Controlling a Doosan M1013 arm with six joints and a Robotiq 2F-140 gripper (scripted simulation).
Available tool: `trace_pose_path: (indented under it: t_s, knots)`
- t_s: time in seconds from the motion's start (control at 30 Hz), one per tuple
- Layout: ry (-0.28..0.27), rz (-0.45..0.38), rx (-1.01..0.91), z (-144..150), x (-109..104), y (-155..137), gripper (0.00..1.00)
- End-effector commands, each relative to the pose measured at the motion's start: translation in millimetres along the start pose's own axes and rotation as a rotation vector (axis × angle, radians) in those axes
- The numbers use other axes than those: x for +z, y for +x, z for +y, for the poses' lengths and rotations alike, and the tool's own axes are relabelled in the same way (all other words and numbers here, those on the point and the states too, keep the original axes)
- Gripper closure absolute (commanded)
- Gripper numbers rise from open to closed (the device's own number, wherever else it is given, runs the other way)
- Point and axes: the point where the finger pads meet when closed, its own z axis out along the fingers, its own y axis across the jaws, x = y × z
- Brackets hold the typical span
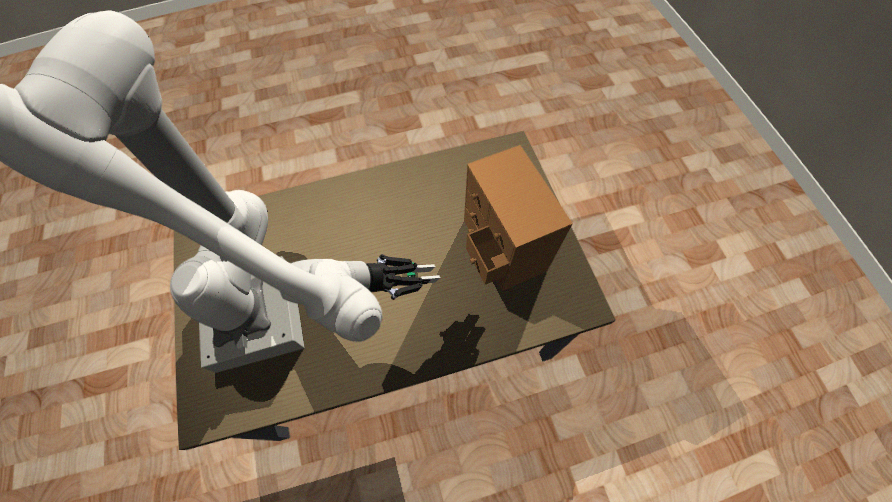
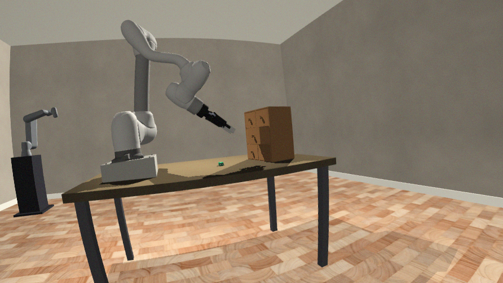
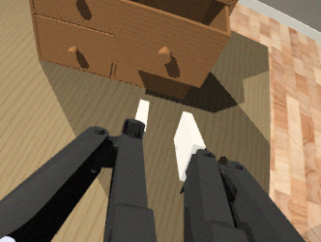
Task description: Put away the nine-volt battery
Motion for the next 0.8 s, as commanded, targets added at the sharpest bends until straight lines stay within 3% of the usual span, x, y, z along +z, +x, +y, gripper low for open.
trace_pose_path:
  t_s: [0.0, 0.33, 0.4, 0.77]
  knots:
    - [0.035, -0.101, 0.006, -3, -7, 1, 0.8]
    - [0.035, -0.254, 0.003, -2, -25, 3, 0.8]
    - [0.035, -0.254, 0.003, -2, -25, 3, 0.8]
    - [0.031, -0.474, -0.003, -1, -55, 8, 0.8]
